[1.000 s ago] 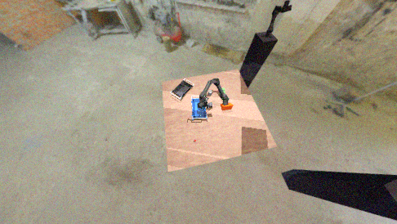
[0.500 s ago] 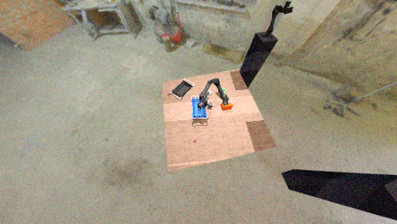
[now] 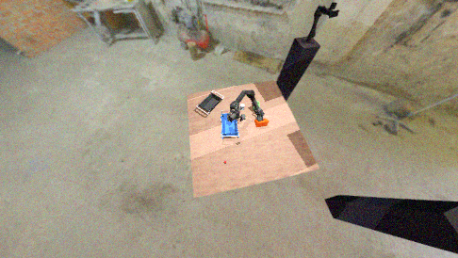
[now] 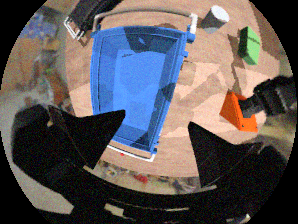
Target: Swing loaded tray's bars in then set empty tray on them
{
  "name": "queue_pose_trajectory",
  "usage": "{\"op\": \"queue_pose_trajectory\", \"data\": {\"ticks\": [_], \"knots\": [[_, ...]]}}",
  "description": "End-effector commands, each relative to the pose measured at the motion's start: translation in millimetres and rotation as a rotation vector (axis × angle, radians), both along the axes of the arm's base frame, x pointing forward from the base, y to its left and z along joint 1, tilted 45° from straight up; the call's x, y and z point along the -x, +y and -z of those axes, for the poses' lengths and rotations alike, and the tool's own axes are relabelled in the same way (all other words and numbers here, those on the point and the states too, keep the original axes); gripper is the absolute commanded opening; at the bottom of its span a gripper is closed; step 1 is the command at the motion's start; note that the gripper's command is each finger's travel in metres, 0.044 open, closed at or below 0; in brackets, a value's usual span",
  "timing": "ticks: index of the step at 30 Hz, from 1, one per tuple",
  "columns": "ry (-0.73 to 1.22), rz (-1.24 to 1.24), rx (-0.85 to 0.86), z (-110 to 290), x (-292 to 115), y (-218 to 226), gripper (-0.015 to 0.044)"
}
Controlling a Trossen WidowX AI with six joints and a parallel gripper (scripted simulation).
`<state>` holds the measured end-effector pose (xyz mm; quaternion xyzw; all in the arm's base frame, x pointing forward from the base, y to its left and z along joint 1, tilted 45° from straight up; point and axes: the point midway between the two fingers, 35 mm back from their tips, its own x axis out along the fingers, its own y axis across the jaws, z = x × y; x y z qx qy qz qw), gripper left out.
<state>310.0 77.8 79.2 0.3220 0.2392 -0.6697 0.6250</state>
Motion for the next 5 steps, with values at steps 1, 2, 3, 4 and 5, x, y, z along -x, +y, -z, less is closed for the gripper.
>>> {"op": "queue_pose_trajectory", "data": {"ticks": [1, 2, 3, 4, 5], "knots": [[-0.003, -0.002, -0.009, -17.3, 2.7, 15.7, 0.044], [-0.004, -0.003, -0.01, -20.4, 3.2, 18.3, 0.044], [-0.004, -0.004, -0.011, -22.5, 3.6, 20.1, 0.044], [-0.005, -0.005, -0.011, -23.9, 3.9, 21.3, 0.044], [-0.005, -0.005, -0.011, -24.4, 4.0, 21.7, 0.044]]}}
